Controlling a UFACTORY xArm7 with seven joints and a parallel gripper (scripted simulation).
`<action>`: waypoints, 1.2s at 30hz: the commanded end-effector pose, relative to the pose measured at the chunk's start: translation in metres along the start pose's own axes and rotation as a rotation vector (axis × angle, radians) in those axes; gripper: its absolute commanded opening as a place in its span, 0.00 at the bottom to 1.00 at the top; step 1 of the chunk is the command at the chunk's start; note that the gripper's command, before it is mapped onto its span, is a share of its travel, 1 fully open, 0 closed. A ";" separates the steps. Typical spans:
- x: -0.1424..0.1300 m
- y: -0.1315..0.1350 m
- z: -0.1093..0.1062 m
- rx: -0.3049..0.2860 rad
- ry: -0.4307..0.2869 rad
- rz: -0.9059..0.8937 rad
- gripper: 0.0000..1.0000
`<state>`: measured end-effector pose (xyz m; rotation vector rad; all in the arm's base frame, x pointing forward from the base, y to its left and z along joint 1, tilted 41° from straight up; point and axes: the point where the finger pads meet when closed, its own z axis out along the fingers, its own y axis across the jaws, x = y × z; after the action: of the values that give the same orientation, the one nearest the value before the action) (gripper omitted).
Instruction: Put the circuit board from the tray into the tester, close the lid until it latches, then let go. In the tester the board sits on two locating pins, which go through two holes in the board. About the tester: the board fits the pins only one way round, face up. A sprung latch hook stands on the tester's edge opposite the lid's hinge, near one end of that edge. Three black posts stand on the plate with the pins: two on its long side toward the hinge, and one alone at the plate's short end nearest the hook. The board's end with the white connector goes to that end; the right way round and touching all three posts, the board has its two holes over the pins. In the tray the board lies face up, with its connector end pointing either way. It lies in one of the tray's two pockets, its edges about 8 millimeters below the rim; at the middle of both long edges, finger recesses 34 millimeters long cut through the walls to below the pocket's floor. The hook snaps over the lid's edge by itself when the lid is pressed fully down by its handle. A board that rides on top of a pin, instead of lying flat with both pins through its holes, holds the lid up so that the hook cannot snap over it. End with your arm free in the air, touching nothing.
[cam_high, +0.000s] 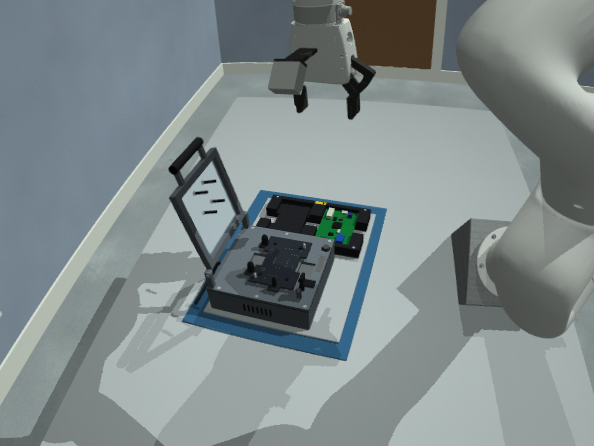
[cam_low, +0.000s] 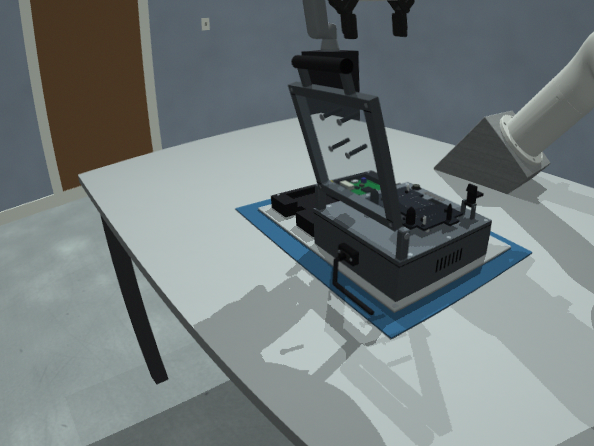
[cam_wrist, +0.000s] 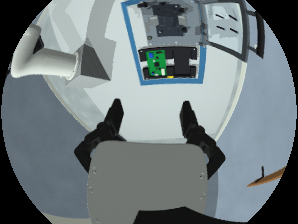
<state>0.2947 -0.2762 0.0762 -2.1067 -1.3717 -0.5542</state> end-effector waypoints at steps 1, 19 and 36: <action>0.000 0.001 -0.002 -0.004 -0.001 -0.007 1.00; -0.015 -0.002 -0.007 -0.028 0.009 -0.070 1.00; -0.023 -0.004 -0.009 -0.041 0.013 -0.105 1.00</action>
<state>0.2822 -0.2946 0.0691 -2.0657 -1.4762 -0.6391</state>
